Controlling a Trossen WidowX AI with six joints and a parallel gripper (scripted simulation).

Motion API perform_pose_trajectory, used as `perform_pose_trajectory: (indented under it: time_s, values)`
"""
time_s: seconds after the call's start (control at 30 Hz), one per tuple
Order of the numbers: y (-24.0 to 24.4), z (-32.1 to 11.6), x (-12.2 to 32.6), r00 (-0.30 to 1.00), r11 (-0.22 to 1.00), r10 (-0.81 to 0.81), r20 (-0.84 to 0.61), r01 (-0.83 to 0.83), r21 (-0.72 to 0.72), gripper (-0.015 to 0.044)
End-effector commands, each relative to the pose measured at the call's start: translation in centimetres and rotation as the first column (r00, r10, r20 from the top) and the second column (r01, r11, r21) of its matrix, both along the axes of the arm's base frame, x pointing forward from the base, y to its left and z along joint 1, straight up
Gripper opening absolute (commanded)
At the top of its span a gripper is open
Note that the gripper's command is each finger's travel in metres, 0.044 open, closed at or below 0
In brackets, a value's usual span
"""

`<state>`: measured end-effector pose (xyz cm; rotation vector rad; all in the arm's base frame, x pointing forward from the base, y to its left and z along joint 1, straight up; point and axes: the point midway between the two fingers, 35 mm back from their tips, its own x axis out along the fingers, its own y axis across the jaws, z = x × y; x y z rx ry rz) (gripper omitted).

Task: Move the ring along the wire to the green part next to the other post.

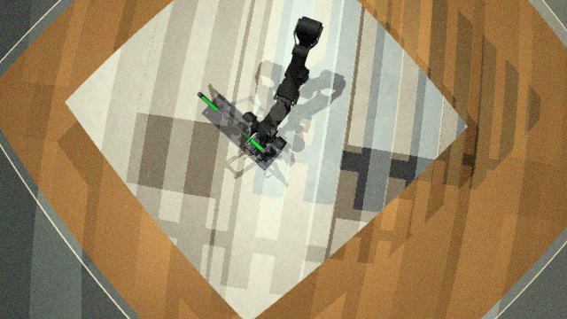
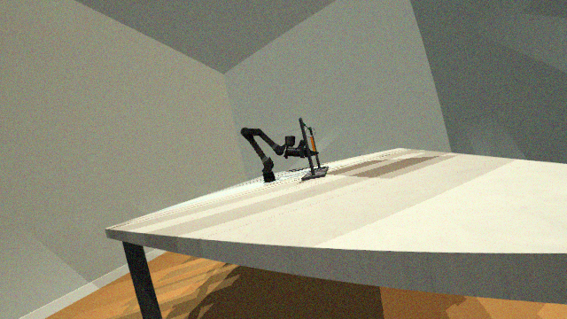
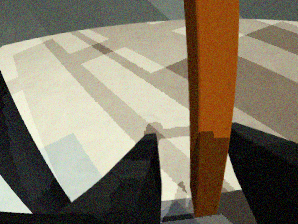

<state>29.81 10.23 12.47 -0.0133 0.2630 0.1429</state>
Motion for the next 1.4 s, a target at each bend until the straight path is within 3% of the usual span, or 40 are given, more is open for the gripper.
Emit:
perform_pose_trajectory:
  time_s: [0.0, 0.87, 1.37]
  values:
    - [-0.1, 0.1, -0.3, 1.000, 1.000, -0.004, 0.000, 0.004, 0.000, 0.0160]
    - [-0.8, 1.2, -4.7, 1.000, 1.000, -0.007, -0.004, 0.007, 0.002, 0.0160]
    - [-0.8, 1.2, -4.8, 1.000, 1.000, -0.007, -0.004, 0.007, 0.002, 0.0160]
